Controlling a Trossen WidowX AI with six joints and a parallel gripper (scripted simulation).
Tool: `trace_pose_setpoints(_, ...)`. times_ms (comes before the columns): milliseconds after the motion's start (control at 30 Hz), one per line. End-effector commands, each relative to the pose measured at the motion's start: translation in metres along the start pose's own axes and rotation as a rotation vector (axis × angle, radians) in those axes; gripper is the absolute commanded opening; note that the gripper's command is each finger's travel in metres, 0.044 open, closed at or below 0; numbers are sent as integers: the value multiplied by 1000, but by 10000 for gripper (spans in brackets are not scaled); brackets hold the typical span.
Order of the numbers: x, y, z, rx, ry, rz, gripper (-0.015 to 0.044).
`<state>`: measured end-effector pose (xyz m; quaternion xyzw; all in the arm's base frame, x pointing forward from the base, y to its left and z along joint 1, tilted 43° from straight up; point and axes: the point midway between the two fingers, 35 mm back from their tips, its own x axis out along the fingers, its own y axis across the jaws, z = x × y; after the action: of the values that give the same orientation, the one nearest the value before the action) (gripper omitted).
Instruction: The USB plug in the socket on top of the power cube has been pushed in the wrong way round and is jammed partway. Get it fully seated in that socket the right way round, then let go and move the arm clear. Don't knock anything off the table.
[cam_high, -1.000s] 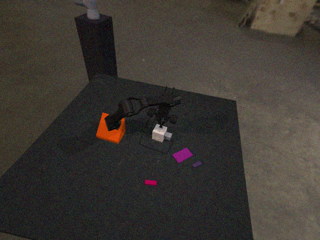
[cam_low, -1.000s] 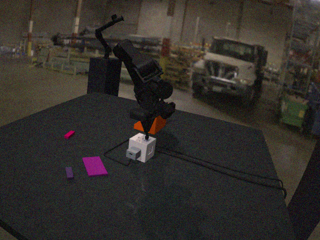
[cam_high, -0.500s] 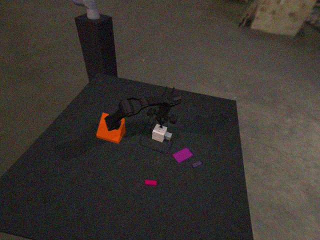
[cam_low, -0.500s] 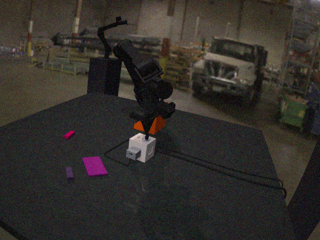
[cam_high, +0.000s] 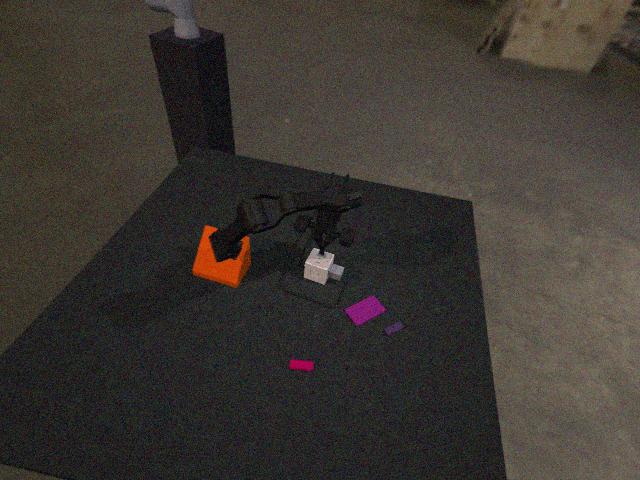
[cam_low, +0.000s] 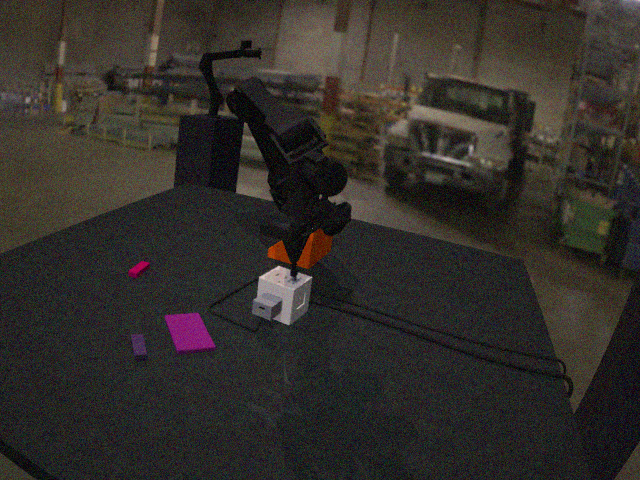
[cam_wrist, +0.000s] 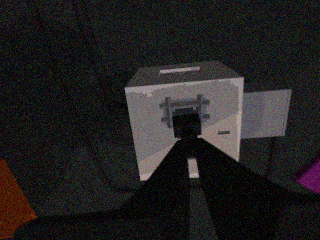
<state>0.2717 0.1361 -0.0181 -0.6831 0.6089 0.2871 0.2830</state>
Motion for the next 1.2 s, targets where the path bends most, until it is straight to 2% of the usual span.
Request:
trace_pose_setpoints(0,-5,-2,1,10,-7,-5,0)
trace_pose_setpoints(1167,-26,-2,1,9,-7,-4,0)
